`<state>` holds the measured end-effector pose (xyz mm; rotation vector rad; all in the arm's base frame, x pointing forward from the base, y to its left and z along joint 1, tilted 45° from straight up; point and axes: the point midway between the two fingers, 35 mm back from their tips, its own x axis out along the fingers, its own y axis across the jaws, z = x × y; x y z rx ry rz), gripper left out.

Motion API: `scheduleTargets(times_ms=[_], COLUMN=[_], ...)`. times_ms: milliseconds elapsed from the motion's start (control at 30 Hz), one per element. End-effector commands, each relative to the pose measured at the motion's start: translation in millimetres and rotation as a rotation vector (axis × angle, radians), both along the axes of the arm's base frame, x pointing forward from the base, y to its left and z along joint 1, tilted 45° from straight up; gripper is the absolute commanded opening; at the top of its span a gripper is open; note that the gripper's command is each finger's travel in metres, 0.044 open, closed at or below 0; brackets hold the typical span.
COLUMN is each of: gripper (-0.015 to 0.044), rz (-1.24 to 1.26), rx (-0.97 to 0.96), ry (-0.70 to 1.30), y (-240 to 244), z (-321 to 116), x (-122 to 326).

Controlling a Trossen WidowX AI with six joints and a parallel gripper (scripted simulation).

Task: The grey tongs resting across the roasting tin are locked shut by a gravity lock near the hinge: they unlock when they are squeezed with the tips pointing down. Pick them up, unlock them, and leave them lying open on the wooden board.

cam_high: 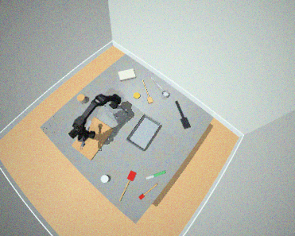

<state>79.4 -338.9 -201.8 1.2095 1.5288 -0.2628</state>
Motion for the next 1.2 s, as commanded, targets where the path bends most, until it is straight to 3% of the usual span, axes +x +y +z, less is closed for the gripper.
scheduleTargets(times_ms=[0,467,1167], gripper=[-0.0150,-0.0150,-0.0150], rz=[0.042,0.150,0.151], rx=[0.030,0.166,0.166], ry=[0.027,0.105,0.106], y=[-2,8,16], z=[4,15,2], x=[1,1,1])
